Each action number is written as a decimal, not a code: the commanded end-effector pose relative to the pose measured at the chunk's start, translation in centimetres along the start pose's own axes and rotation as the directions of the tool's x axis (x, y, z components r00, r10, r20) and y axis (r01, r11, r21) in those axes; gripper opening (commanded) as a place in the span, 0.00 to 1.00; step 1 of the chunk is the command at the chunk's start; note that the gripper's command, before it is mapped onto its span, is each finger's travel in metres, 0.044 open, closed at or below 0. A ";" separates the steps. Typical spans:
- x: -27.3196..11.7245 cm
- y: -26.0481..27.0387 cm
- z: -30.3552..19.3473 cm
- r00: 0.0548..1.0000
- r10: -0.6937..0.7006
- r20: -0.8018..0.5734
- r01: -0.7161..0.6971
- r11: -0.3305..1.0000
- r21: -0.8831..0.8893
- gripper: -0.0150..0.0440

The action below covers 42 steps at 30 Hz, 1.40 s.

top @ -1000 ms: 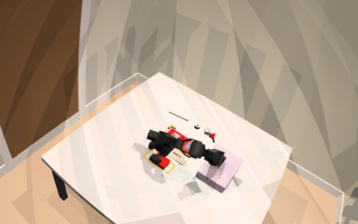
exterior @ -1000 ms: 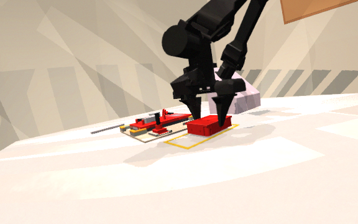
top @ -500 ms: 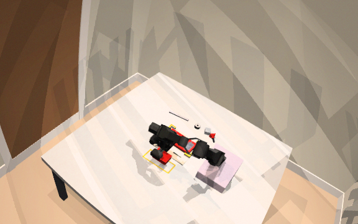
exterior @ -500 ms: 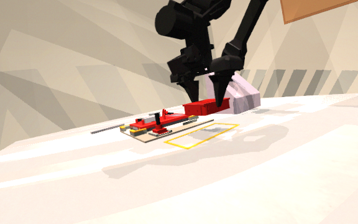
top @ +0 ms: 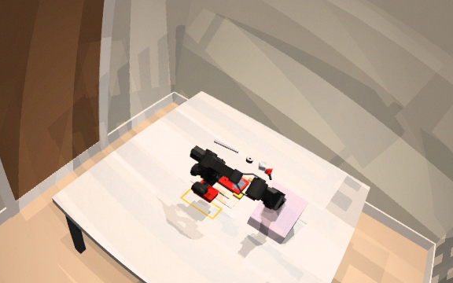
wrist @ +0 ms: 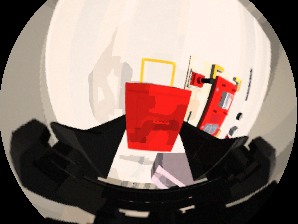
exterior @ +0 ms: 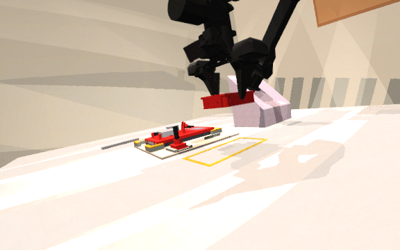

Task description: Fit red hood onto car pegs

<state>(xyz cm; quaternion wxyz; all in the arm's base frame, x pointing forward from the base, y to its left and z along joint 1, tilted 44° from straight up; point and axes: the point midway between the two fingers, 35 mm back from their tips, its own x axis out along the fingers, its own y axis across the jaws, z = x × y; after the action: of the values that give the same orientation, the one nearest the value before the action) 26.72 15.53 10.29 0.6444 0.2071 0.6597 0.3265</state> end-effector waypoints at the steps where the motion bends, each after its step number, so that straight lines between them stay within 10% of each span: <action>1: 0.0 0.0 0.0 1.000 0.000 0.000 0.000 1.000 0.000 0.25; 42: -0.7 -15.7 4.7 1.000 -0.022 0.005 0.021 0.999 0.031 0.25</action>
<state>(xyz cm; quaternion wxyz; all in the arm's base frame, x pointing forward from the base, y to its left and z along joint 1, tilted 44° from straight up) 33.56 5.51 0.95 0.6481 0.2125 0.6635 0.3075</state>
